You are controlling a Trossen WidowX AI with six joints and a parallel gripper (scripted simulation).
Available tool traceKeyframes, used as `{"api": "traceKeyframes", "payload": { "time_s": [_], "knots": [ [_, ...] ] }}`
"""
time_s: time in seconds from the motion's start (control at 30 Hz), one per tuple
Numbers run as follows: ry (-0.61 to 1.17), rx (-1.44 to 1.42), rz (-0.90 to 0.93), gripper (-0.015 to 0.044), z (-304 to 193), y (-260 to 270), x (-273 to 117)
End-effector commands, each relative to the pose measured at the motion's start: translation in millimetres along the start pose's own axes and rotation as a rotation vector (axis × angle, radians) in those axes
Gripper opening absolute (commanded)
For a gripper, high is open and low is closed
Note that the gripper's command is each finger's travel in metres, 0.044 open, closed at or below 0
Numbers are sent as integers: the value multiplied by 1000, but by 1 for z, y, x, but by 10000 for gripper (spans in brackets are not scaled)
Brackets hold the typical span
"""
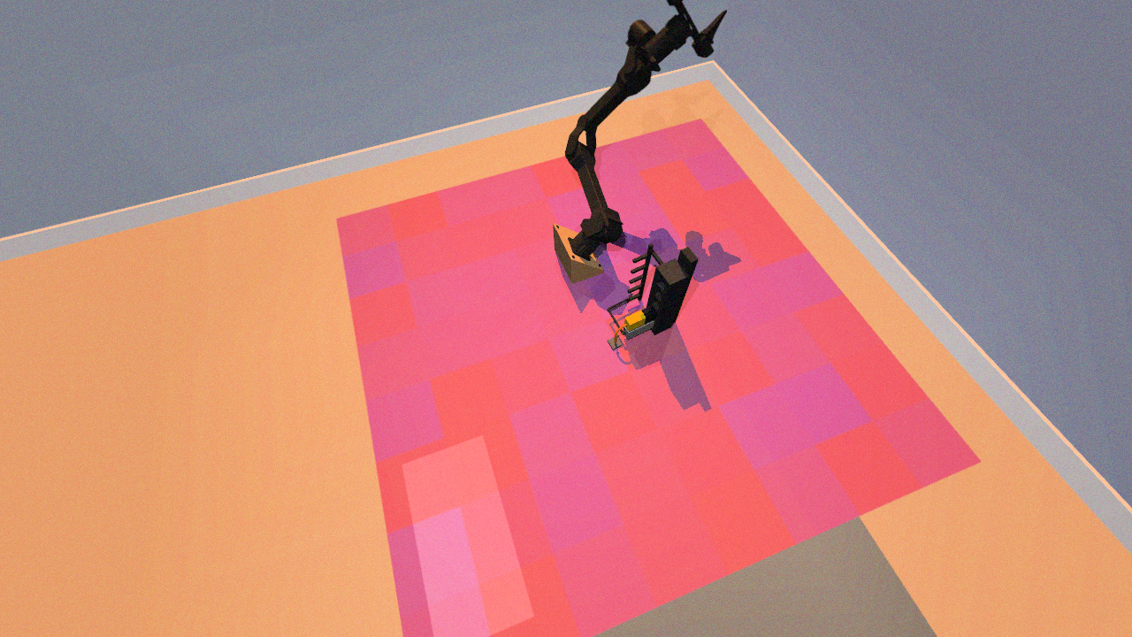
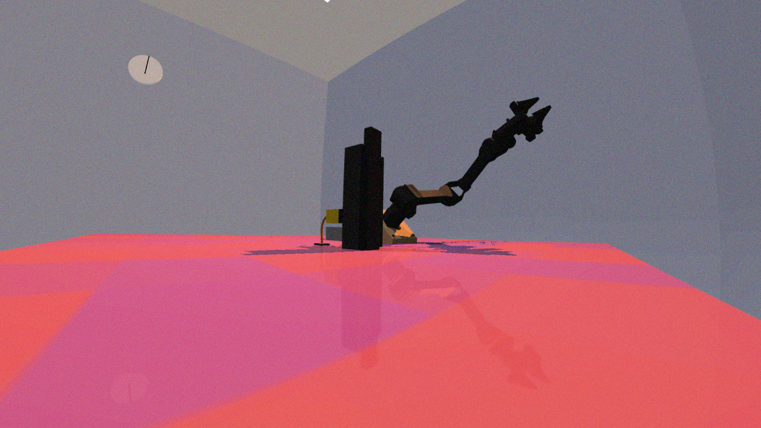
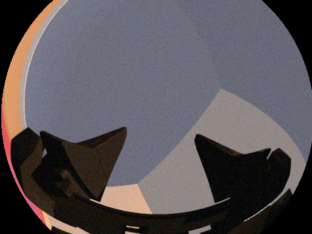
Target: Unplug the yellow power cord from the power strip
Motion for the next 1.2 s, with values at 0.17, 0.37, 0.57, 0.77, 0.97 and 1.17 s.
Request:
{"api": "traceKeyframes", "payload": {
  "time_s": [0.17,0.37,0.57,0.77,0.97,1.17],
  "knots": [
    [136,82,129,242,-46,40,24],
    [281,165,243,160,-92,80,39],
    [475,271,364,160,-151,127,45],
    [680,382,462,160,-208,170,38],
    [907,501,537,160,-264,210,19],
    [1160,629,584,160,-317,247,-12]
  ]
}}
Point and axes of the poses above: the point midway between the two fingers, 35 mm back from their tips, its own x axis out along the fingers, its own y axis across the jaws, z = x × y, the point moved 9 cm from there along -x, back along the fingers, and after that the axes turned 10 degrees about -x, right-handed, at the moved point
